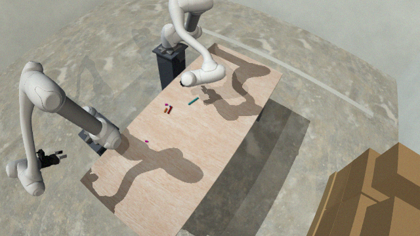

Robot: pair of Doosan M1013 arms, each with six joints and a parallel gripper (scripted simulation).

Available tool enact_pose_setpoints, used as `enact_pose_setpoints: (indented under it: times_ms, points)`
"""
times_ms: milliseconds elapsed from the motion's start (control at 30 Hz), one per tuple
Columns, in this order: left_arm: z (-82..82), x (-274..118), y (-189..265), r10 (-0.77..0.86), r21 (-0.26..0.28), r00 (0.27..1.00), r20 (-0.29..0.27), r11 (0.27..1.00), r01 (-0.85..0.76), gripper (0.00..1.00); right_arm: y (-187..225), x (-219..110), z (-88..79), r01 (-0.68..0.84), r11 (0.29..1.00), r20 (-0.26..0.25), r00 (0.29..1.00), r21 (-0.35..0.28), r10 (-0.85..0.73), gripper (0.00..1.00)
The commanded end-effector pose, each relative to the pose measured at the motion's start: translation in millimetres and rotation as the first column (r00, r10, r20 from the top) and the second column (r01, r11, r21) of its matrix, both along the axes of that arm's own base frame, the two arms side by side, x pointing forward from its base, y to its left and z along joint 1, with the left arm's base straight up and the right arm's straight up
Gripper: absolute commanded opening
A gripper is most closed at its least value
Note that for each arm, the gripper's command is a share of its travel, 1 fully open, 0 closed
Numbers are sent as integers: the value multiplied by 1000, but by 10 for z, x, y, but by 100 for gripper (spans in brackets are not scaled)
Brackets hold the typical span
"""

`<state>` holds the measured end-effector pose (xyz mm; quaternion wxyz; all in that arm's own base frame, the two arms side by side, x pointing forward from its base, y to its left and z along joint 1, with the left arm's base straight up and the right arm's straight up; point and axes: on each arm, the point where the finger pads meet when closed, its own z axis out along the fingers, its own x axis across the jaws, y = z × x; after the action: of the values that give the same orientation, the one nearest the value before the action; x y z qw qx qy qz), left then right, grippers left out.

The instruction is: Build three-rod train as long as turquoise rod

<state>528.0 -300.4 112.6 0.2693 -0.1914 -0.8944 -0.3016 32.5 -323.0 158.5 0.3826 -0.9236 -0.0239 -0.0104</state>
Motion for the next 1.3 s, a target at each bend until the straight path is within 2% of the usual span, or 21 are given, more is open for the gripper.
enact_pose_setpoints:
  times_ms: [0,167,267,367,433,500,567,633,867,1000,1067,1133,1267]
  points:
    - [10,4,-1,0,-1,1000,2,1000,0,100,-3,-3,3,1,1000,0,1000,0,-1,100]
    - [7,3,-6,2,0,1000,5,1000,-2,100,-3,-3,3,2,1000,0,1000,0,-2,100]
    - [-8,2,-33,19,3,999,27,1000,-19,100,-3,-3,3,2,1000,0,1000,0,-2,100]
    - [-43,0,-100,59,9,995,80,998,-60,100,-3,-3,3,2,1000,0,1000,0,-2,100]
    - [-79,-2,-170,103,11,986,135,994,-105,100,-3,-3,3,2,1000,0,1000,0,-2,100]
    - [-79,-2,-170,103,11,986,135,994,-105,100,-3,-3,3,2,1000,0,1000,0,-2,100]
    - [-123,-5,-263,160,10,966,206,986,-165,100,-3,-3,3,2,1000,0,1000,0,-2,100]
    - [-171,-7,-372,227,1,931,284,971,-237,100,-3,-3,3,2,1000,0,1000,0,-2,100]
    - [-268,-16,-640,389,-50,801,454,909,-413,100,-3,-3,3,2,1000,0,1000,0,-2,100]
    - [-312,-24,-795,478,-98,698,534,855,-510,100,-3,-3,3,2,1000,0,1000,0,-2,100]
    - [-312,-24,-795,478,-98,698,534,855,-510,100,-3,-3,3,2,1000,0,1000,0,-2,100]
    - [-343,-35,-929,549,-148,593,589,795,-588,100,-3,-3,3,2,1000,0,1000,0,-2,100]
    - [-370,-50,-1071,616,-209,468,634,719,-663,100,-3,-3,3,2,1000,0,1000,0,-2,100]
